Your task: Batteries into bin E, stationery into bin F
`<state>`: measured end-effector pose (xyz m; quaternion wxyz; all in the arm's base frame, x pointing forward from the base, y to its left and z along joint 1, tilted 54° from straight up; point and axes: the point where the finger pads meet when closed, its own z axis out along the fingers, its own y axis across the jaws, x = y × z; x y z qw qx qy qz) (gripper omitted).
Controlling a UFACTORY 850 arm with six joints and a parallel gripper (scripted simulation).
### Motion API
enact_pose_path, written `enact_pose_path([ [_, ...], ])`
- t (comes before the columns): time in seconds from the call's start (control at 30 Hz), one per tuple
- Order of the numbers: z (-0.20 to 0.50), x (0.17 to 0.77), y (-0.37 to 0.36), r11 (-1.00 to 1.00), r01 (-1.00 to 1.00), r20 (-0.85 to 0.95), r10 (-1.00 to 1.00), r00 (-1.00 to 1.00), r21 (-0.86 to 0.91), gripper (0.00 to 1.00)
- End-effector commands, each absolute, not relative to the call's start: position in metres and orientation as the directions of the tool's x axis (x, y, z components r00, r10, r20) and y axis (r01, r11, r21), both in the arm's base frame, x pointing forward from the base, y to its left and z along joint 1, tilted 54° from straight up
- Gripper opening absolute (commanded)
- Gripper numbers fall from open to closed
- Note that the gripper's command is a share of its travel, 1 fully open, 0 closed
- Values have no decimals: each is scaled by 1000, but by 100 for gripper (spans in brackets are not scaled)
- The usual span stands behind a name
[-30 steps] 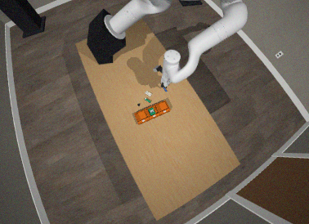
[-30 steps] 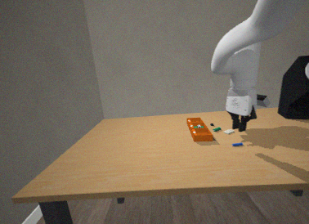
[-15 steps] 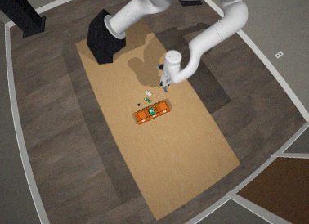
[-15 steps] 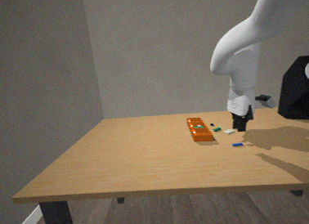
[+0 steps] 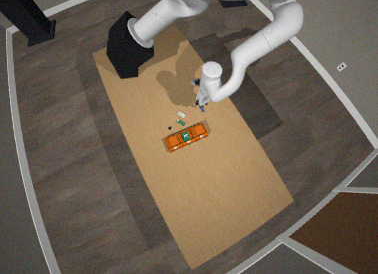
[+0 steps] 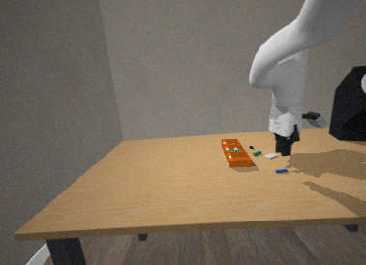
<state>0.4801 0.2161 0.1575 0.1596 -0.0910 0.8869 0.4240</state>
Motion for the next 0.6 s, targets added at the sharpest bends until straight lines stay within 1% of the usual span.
enact_pose_path([
  [0.0, 158, 480, 216, 624, -297, -361, -25, -932, 723, 23],
  [0.2, 158, 481, 216, 624, -297, -361, -25, -932, 723, 23],
  [0.57, 137, 488, 244, 624, -297, -361, -25, -932, 723, 23],
])
